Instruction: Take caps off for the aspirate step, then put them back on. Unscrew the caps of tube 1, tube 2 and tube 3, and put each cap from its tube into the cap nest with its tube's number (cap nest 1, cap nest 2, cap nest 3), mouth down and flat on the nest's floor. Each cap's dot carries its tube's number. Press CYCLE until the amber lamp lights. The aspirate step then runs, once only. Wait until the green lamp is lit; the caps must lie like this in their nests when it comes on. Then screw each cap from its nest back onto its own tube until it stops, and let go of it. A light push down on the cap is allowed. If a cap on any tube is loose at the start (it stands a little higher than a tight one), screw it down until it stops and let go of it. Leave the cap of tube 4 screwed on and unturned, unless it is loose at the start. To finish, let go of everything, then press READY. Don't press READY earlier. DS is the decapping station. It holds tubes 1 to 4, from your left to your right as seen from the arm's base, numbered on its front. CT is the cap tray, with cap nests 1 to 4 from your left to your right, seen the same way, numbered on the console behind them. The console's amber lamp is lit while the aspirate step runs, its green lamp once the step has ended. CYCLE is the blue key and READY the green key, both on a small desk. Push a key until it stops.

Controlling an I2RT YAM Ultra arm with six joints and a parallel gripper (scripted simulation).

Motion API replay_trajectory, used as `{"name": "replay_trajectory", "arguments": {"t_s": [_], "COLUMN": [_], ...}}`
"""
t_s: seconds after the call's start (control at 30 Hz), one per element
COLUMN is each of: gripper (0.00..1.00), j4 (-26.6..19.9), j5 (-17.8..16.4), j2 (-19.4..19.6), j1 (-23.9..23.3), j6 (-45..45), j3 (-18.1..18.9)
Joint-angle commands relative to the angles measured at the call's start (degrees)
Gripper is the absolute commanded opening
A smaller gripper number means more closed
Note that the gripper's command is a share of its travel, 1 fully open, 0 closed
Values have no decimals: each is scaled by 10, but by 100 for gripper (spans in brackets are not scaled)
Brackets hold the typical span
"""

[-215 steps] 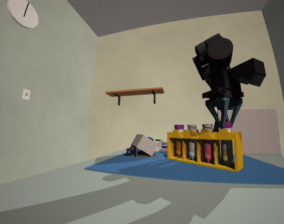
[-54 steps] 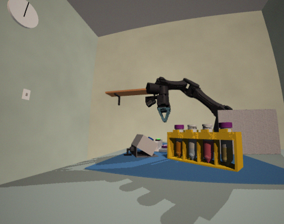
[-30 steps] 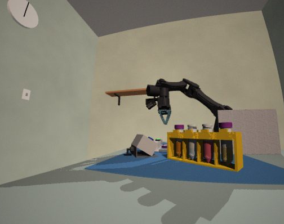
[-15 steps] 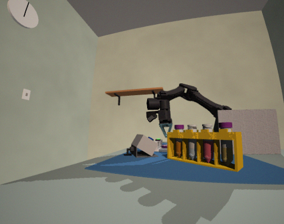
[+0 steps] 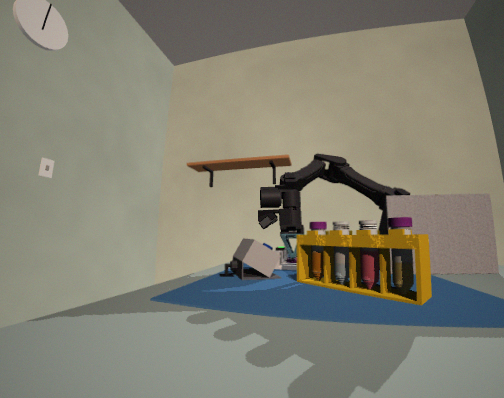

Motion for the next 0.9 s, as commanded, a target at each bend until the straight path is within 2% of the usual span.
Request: {"name": "replay_trajectory", "arguments": {"t_s": [0.0, 0.87], "gripper": [47, 47], "j4": [12, 39], "j5": [3, 5], "j2": [-4, 2], "j1": [14, 2], "j6": [-6, -22], "j3": [2, -8]}}
